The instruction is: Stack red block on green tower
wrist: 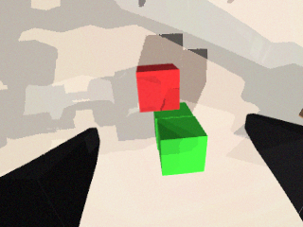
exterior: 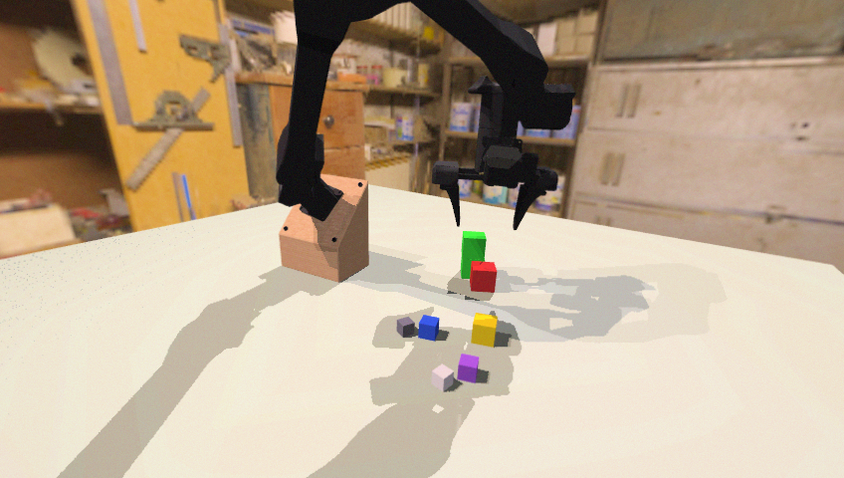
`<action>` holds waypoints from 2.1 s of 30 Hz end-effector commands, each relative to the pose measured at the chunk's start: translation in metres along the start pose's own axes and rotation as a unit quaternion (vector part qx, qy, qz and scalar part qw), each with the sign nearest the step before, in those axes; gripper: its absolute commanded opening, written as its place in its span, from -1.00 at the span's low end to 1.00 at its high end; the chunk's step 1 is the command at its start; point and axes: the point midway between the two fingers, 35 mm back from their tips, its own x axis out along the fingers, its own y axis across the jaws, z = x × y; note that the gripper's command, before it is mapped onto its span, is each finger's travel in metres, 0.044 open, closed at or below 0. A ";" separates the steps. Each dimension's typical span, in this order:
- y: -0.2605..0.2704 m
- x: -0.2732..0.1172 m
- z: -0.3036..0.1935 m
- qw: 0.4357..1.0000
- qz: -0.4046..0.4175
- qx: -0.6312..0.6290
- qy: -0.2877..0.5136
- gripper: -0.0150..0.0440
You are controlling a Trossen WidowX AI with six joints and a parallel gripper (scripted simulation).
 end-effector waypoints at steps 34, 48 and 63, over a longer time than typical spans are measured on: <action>0.003 0.081 0.002 1.000 0.004 0.005 -0.009 1.00; 0.002 0.101 0.003 1.000 0.003 0.005 -0.010 1.00; 0.002 0.101 0.003 1.000 0.003 0.008 -0.008 1.00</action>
